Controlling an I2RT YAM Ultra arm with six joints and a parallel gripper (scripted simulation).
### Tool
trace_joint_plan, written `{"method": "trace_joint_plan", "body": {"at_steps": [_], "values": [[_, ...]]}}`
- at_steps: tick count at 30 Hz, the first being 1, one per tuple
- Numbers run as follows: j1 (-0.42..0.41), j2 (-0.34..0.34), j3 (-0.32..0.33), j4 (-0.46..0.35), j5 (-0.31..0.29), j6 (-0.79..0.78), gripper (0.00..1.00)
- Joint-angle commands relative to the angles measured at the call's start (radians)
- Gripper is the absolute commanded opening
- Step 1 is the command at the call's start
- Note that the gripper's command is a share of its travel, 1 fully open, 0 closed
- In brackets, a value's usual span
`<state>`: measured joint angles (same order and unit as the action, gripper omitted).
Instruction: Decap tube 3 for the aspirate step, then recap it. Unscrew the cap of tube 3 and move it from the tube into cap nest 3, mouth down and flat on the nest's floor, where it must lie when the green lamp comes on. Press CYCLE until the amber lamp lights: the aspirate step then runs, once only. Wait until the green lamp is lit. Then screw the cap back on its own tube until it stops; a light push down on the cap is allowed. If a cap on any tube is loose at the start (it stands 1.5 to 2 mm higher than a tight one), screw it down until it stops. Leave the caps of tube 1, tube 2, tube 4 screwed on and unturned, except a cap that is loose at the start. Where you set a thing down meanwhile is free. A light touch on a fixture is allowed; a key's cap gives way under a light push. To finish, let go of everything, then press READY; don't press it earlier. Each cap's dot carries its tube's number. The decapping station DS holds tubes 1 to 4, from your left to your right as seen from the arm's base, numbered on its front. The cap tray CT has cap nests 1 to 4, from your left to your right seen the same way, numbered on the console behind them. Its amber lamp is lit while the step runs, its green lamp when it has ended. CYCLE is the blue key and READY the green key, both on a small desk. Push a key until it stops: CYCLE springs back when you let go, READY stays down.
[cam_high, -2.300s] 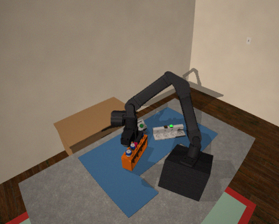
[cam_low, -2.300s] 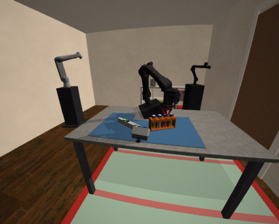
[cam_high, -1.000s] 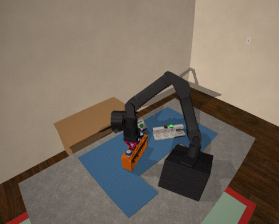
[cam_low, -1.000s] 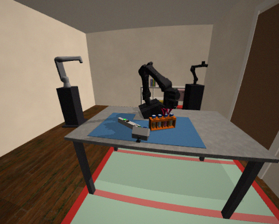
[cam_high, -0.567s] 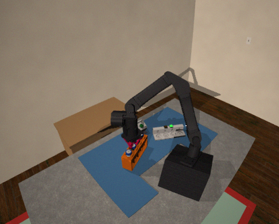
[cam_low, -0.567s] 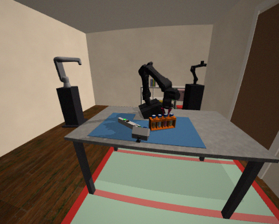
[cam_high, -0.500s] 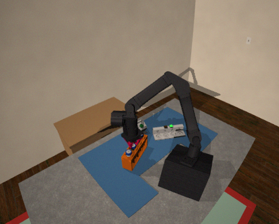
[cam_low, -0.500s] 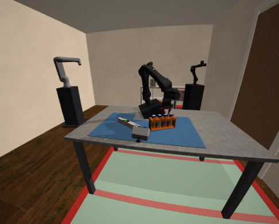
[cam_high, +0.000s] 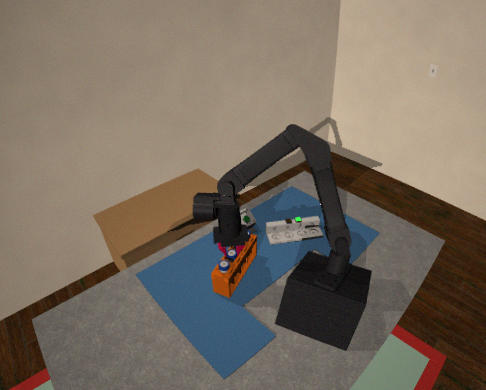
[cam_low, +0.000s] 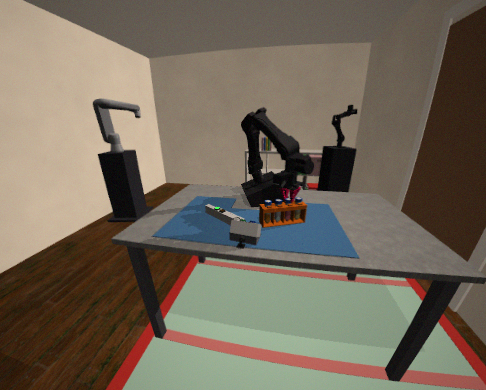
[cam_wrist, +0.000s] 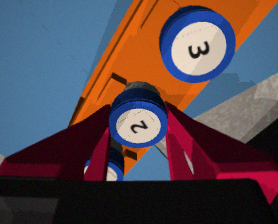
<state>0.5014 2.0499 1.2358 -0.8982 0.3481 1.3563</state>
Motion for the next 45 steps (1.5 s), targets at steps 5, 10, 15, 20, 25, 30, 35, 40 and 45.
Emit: {"method": "trace_joint_plan", "body": {"at_steps": [5, 10, 15, 20, 25, 30, 35, 40, 45], "values": [[0.003, -0.005, 0.002, 0.002, -0.002, 0.053, 0.49], [0.003, -0.005, 0.002, 0.002, -0.002, 0.053, 0.49], [0.006, -0.009, 0.008, -0.01, -0.003, 0.057, 0.49], [0.015, -0.021, 0.029, -0.045, -0.004, 0.066, 0.49], [0.029, -0.039, 0.065, -0.104, -0.006, 0.081, 0.49], [0.044, -0.053, 0.105, -0.163, -0.008, 0.096, 0.49], [0.048, -0.056, 0.116, -0.179, -0.009, 0.1, 0.49], [0.027, -0.072, 0.107, -0.179, -0.006, -0.005, 0.49], [-0.06, -0.129, 0.079, -0.176, 0.006, -0.43, 0.49]]}}
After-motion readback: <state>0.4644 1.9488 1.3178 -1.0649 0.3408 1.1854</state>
